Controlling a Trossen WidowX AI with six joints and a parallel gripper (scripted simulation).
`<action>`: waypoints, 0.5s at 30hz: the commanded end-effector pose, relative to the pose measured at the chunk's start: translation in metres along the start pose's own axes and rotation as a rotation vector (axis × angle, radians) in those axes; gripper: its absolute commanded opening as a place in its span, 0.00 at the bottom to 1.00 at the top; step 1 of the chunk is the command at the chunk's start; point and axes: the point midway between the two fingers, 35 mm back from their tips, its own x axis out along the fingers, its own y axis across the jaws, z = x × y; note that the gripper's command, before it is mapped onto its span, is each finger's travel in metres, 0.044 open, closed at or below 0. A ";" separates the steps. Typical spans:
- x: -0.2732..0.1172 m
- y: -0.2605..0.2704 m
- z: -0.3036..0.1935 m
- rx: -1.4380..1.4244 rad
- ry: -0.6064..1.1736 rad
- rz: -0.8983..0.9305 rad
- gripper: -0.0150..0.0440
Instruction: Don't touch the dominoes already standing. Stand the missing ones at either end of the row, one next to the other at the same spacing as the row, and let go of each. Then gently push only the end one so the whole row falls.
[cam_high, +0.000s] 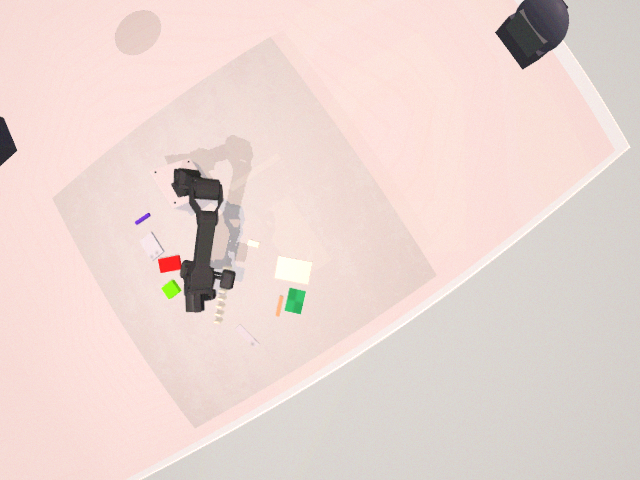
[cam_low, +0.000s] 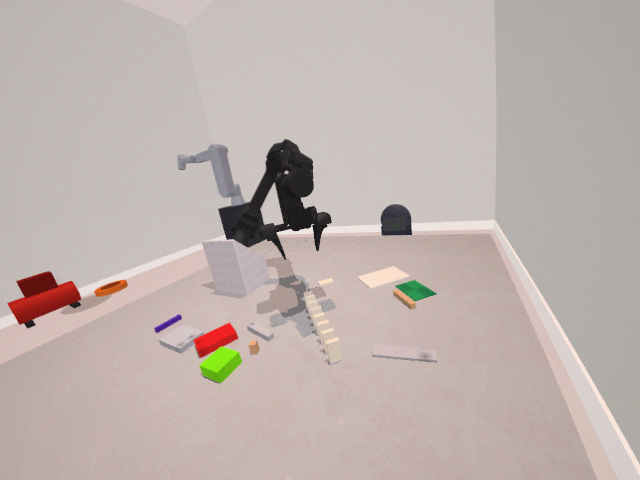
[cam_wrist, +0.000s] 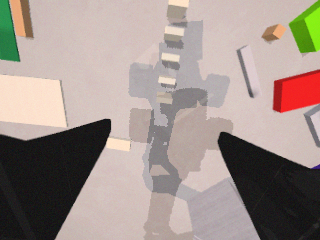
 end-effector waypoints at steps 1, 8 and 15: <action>0.002 0.001 -0.005 -0.029 0.021 -0.014 1.00; 0.052 0.074 -0.076 -0.968 0.016 -0.013 1.00; 0.079 0.102 -0.129 -1.511 0.028 0.023 1.00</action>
